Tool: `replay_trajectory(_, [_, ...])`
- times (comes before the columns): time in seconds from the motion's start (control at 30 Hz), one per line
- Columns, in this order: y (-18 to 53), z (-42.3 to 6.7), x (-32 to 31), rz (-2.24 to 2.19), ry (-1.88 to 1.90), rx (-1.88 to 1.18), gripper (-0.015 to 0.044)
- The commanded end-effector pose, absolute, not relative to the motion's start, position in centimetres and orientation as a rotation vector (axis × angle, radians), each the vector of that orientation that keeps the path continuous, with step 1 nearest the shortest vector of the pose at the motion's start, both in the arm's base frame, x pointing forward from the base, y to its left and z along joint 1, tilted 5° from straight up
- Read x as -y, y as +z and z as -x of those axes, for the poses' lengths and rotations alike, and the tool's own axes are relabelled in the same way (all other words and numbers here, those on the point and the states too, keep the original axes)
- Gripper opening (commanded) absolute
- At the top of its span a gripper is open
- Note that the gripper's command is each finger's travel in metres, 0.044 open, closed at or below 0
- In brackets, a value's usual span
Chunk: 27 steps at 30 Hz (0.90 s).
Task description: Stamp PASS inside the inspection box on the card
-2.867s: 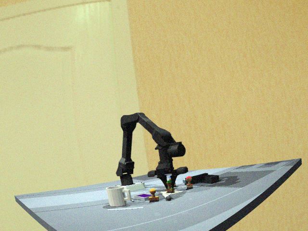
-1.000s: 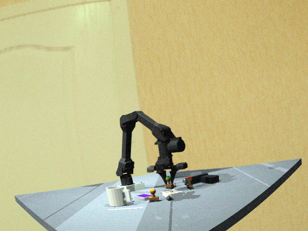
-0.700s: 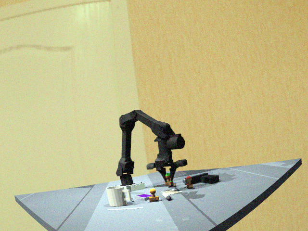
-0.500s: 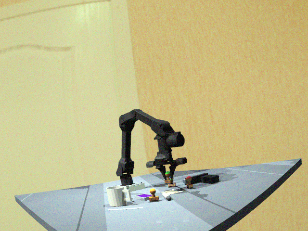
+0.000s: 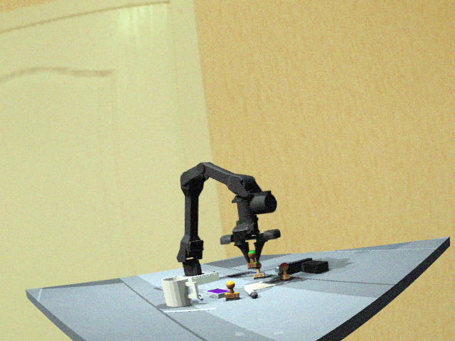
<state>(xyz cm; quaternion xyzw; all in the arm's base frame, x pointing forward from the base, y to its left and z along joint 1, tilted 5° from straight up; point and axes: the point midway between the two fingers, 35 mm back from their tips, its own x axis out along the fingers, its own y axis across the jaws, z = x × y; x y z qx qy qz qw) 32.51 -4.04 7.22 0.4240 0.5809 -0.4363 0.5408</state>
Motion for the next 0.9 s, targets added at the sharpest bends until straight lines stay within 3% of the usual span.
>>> replay_trajectory(0.0, [7.8,-31.5,4.3,-1.011,-1.031,-1.378,0.0])
replay_trajectory(0.87, [8.0,-20.5,5.8,-1.001,-1.032,-1.387,0.0])
